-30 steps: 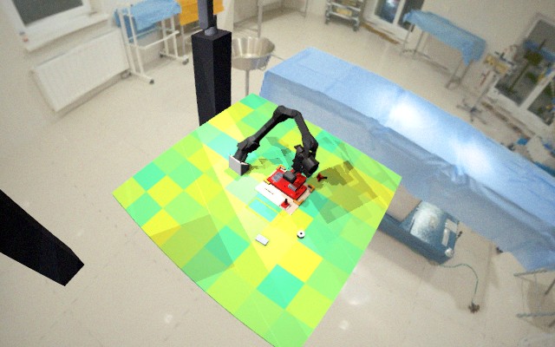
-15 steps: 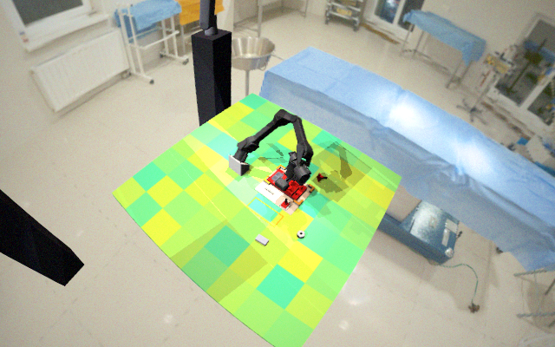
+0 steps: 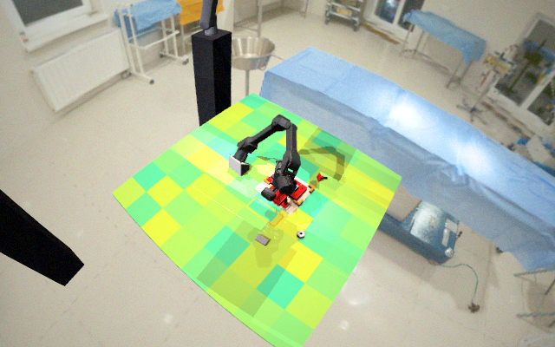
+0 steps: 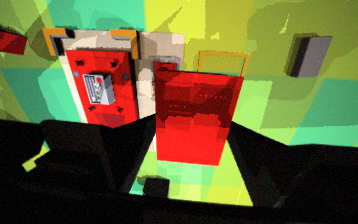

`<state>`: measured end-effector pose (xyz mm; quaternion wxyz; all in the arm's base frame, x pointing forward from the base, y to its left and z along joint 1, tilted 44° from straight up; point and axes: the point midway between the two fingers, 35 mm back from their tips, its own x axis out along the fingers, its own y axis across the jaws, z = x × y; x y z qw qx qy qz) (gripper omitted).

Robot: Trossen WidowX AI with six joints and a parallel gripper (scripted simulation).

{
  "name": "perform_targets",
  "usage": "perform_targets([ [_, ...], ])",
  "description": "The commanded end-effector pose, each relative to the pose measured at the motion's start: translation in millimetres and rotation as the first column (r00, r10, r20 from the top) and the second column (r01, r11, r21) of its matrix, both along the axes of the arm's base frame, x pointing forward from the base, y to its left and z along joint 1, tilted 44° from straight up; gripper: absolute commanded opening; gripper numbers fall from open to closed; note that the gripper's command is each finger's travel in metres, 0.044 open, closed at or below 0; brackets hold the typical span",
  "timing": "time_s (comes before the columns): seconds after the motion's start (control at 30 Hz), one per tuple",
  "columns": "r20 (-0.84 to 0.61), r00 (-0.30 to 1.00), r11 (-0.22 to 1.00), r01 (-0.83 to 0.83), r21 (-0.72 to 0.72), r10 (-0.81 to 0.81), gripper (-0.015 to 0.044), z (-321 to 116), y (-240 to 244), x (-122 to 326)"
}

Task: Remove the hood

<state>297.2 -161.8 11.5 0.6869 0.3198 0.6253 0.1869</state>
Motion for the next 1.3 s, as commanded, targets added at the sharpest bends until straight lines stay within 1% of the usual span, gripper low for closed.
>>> perform_targets([
  [0.0, 0.013, 1.000, 1.000, -0.001, -0.006, 0.001, 0.0000, -15.5, -19.6, -9.9],
  [0.23, 0.023, 1.000, 1.000, -0.005, 0.003, 0.005, 0.0000, -38.2, -39.0, -25.8],
  [1.27, 0.023, 1.000, 1.000, -0.005, 0.002, 0.005, 0.0000, -54.7, -25.9, -20.6],
])
